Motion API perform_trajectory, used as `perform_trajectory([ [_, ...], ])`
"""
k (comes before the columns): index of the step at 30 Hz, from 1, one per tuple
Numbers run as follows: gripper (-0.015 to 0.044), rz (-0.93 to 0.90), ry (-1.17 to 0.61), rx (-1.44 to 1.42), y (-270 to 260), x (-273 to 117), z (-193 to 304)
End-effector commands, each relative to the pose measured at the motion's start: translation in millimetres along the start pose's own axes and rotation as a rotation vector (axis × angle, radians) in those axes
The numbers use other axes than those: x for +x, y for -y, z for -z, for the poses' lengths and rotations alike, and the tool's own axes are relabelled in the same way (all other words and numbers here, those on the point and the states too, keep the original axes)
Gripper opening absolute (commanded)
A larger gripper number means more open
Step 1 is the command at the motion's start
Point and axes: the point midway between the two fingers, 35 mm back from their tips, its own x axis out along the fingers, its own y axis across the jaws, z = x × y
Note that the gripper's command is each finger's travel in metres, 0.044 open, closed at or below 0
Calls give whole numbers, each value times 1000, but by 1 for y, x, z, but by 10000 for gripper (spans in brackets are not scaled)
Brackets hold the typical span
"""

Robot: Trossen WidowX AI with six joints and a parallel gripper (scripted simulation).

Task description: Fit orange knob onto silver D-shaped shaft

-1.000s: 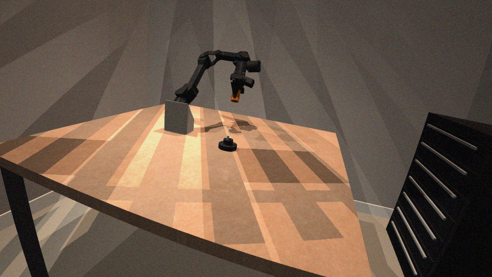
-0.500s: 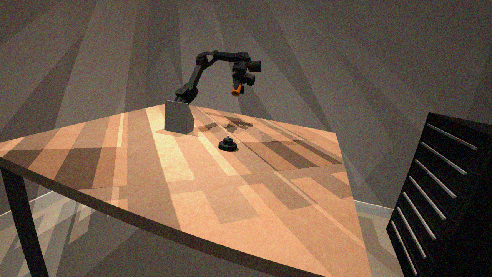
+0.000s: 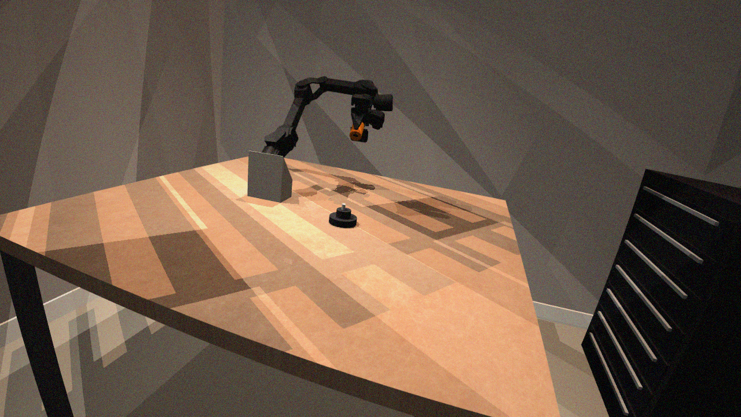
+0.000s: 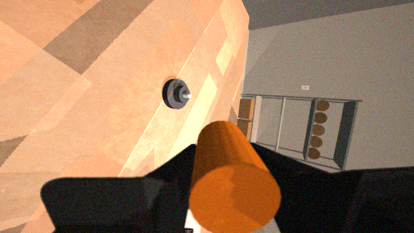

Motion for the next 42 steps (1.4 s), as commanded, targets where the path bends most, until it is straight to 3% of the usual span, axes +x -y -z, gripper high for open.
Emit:
perform_trajectory([
  [1,0,40,3,9,2,0,0],
  [42,0,51,3,7,-6,5,0],
])
